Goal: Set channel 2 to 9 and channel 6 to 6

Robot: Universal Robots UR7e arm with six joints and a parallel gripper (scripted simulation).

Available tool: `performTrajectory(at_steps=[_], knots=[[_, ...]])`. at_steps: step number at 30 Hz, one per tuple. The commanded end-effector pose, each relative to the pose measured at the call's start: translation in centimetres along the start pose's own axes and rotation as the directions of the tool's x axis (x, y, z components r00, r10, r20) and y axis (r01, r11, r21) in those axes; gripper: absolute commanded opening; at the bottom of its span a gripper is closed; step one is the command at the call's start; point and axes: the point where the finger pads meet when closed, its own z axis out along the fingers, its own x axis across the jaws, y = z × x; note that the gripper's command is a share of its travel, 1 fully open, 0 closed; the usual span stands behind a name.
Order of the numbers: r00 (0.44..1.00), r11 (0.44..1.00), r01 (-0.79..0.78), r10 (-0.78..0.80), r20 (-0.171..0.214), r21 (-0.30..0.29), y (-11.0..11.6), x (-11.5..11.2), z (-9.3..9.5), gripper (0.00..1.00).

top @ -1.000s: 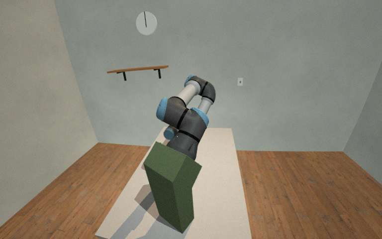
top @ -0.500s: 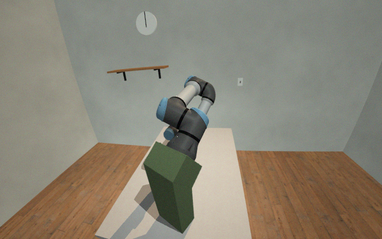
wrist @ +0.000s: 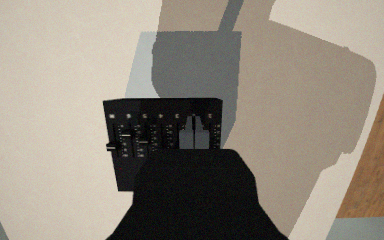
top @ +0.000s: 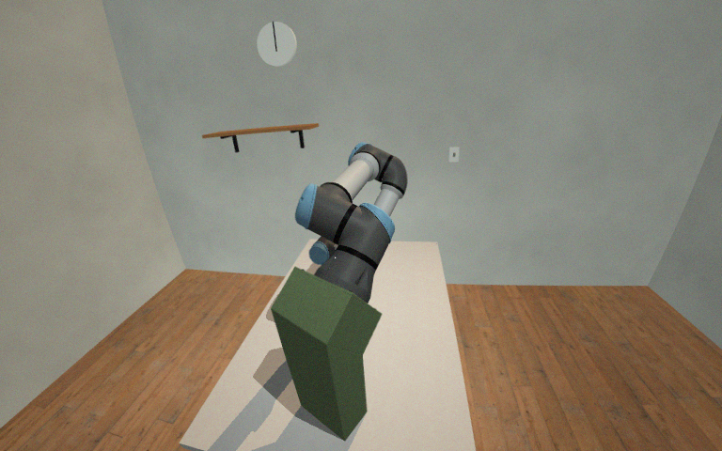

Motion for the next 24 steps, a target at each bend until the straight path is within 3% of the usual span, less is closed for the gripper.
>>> performTrajectory(at_steps=[1,24], knots=[[1.000,1.000,0.000,0.000,0.000,-0.001,0.08,0.01,-0.03,0.00],[1.000,1.000,0.000,0.000,0.000,-0.001,0.82,0.01,-0.03,0.00]])
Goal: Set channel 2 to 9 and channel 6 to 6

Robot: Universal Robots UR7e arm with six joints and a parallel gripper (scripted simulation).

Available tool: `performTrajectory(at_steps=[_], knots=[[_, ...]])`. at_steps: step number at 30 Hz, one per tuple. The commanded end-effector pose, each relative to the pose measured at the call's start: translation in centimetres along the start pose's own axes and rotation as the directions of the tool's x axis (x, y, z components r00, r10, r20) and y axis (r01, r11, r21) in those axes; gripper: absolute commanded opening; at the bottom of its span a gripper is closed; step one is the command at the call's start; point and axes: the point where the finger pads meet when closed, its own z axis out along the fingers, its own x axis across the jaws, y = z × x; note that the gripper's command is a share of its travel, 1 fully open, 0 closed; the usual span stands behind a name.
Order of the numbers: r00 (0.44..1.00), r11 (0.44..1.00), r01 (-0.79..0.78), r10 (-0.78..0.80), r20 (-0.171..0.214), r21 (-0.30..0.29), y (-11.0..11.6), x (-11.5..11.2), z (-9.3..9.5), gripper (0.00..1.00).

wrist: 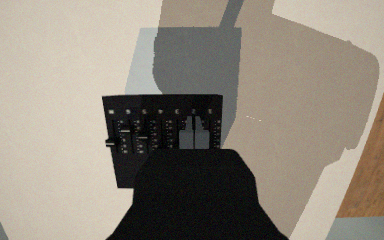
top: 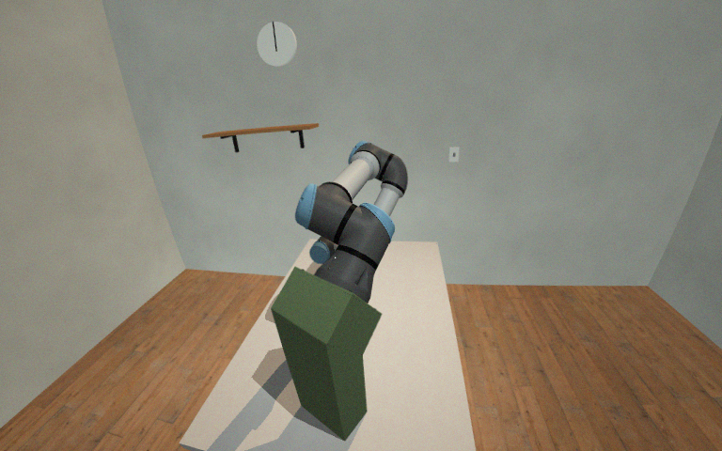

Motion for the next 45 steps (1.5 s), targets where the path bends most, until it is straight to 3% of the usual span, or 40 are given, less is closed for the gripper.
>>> performTrajectory(at_steps=[1,45], knots=[[1.000,1.000,0.000,0.000,0.000,-0.001,0.3,0.0,0.0,0.00],[1.000,1.000,0.000,0.000,0.000,-0.001,2.2,0.0,0.0,0.00]])
